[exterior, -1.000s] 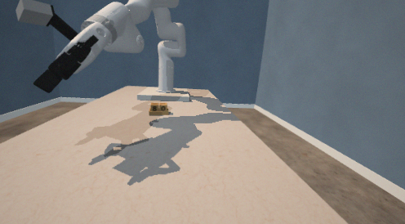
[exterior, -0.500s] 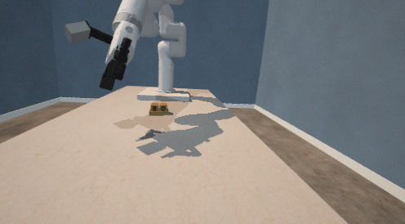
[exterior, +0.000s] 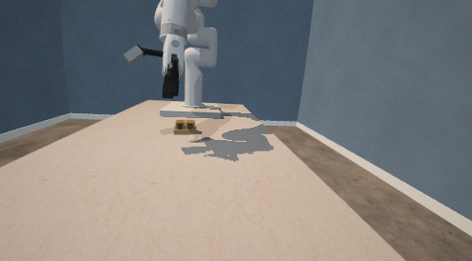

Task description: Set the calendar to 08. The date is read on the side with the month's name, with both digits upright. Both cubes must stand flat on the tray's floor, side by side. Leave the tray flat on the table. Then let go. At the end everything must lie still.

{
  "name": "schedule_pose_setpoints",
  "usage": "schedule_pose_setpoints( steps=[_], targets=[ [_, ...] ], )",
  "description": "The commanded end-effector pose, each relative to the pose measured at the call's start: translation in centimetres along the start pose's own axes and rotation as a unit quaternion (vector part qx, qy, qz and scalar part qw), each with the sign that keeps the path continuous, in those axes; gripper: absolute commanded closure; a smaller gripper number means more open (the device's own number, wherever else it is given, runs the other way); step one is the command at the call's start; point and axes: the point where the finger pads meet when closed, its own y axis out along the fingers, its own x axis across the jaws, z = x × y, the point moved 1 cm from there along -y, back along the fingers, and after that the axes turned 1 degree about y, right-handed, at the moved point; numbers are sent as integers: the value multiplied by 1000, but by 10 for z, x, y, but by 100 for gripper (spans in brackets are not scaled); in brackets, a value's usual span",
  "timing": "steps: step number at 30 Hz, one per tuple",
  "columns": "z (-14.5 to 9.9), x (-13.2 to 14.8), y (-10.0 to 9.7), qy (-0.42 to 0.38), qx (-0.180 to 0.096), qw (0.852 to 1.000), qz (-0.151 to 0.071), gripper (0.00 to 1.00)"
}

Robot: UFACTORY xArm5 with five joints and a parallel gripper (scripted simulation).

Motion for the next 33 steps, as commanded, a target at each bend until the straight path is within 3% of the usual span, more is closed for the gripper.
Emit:
schedule_pose_setpoints(
  steps=[1,2,4,7,12,28,30,32,33],
  targets=[
    [-29,39,-14,45,-19,997,-51,0],
    [-29,39,-14,45,-19,997,-51,0],
    [-43,60,-19,67,-25,994,-79,0],
    [-51,74,-22,82,-28,991,-98,0],
    [-58,85,-24,93,-30,989,-111,0],
    [-59,87,-24,95,-30,989,-113,0],
    [-76,92,-25,104,-29,988,-114,0],
    [-112,106,-27,123,-26,985,-114,0],
    [-112,106,-27,123,-26,985,-114,0]
  ],
)
